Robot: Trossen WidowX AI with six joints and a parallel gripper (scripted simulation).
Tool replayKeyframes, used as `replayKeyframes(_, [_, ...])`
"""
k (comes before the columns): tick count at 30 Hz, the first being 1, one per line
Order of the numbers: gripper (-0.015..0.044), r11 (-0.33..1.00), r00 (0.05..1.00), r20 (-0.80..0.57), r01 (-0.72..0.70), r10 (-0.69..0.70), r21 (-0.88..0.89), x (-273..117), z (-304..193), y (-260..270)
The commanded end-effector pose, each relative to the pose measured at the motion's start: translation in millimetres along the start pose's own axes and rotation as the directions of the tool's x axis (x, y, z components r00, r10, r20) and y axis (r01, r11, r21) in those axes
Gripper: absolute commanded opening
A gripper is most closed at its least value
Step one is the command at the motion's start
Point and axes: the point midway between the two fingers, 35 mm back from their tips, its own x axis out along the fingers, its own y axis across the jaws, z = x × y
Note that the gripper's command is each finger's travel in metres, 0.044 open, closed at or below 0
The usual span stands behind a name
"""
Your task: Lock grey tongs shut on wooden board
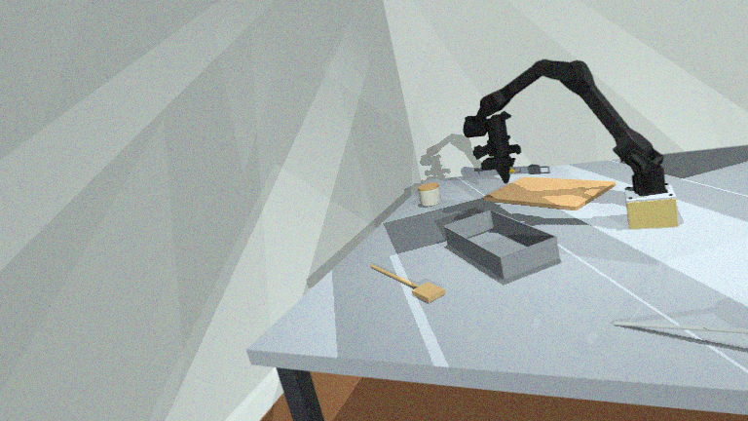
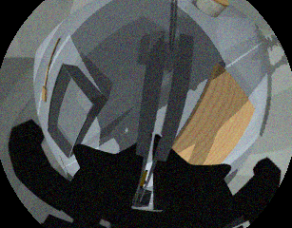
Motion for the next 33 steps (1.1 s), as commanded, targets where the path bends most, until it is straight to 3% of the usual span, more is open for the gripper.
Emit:
replayKeyframes(1, [-0.0150,0.996,1.000,0.007,0.002,-0.003,0.085,-2,-1,-29])
replayKeyframes(25, [-0.0150,0.869,1.000,0.000,0.015,-0.017,0.495,-4,-52,-187])
replayKeyframes(33, [-0.0150,0.856,1.000,-0.001,0.015,-0.017,0.517,-4,-57,-196])
